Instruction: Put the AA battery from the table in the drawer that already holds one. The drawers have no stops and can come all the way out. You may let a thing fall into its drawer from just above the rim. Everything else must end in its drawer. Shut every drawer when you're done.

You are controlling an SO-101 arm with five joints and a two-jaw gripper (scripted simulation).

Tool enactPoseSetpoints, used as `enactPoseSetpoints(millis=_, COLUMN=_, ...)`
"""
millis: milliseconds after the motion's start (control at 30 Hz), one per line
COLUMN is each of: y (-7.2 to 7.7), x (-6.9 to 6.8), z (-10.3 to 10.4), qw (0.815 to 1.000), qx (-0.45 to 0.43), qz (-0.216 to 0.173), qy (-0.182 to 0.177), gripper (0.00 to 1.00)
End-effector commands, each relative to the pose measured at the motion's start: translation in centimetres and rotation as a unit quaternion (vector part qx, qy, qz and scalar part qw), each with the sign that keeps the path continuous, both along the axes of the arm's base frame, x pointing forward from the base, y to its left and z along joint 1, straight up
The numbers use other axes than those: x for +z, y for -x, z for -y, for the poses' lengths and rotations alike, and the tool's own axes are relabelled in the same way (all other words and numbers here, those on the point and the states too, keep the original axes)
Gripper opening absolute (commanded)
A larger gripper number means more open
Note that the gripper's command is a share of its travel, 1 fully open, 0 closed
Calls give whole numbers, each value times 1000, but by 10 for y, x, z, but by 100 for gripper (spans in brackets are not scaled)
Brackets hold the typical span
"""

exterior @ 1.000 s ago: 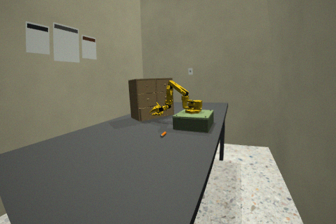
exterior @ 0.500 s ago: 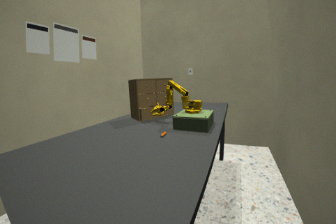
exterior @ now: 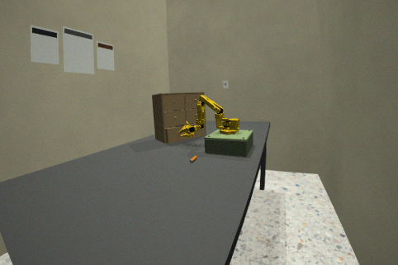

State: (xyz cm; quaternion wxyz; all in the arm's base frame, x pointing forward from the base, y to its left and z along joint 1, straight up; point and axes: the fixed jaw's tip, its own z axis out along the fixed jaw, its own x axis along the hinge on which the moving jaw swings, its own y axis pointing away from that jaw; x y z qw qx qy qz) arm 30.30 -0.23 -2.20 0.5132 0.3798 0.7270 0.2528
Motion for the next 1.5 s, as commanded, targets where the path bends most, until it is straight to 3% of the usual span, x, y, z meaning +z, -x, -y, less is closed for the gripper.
enactPoseSetpoints(millis=0, y=1, x=2, z=-6, qw=1000, qx=10, qz=1, qy=-3, gripper=0)
enactPoseSetpoints(millis=1467, y=16, x=2, z=-14, qw=1000, qx=24, qz=1, qy=-3, gripper=0)
